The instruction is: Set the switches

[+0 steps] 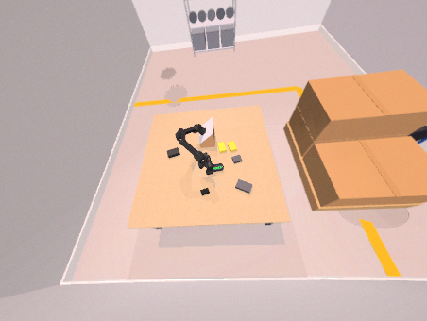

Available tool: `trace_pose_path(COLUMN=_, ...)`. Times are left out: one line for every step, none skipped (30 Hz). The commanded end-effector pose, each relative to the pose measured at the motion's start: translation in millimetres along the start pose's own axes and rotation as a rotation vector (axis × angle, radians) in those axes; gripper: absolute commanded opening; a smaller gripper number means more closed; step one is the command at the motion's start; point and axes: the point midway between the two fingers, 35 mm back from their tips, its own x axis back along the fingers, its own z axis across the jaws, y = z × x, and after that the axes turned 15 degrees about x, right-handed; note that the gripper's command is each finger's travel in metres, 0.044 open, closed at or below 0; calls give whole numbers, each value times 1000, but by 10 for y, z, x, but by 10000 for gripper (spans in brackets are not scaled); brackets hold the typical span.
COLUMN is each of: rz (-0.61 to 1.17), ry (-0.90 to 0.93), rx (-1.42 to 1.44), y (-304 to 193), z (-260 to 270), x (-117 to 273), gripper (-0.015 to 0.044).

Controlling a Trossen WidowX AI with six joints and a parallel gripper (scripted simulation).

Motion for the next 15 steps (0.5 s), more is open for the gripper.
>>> trace_pose_path(rz=1, ry=-9, rx=12, y=-28, z=-76, x=-7, gripper=0)
trace_pose_path(rz=1, ry=-9, rx=12, y=-30, z=-85, x=-7, gripper=0)
trace_pose_path(rz=1, ry=-9, rx=12, y=-32, z=-94, x=-8, gripper=0)
trace_pose_path(rz=1, ry=-9, rx=12, y=-35, z=-103, x=-8, gripper=0)
trace_pose_path(rz=2, ry=-9, rx=12, y=-37, z=-112, x=-8, gripper=0)
trace_pose_path(rz=2, ry=-9, rx=12, y=-39, z=-121, x=-8, gripper=0)
trace_pose_path(rz=2, ry=-9, rx=12, y=-42, z=-130, x=-8, gripper=0)
trace_pose_path(rz=2, ry=-9, rx=12, y=-44, z=-140, x=-8, gripper=0)
trace_pose_path(rz=2, ry=-9, rx=12, y=-46, z=-149, x=-8, gripper=0)
trace_pose_path(rz=2, ry=-10, rx=12, y=-49, z=-159, x=-8, gripper=0)
trace_pose_path(rz=2, ry=-10, rx=12, y=-51, z=-168, x=-8, gripper=0)
trace_pose_path(rz=2, ry=-10, rx=12, y=-54, z=-178, x=-8, gripper=0)
trace_pose_path(rz=2, ry=-10, rx=12, y=-56, z=-187, x=-8, gripper=0)
trace_pose_path(rz=2, ry=-10, rx=12, y=-59, z=-197, x=-8, gripper=0)
trace_pose_path(rz=2, ry=-10, rx=12, y=-61, z=-207, x=-8, gripper=0)
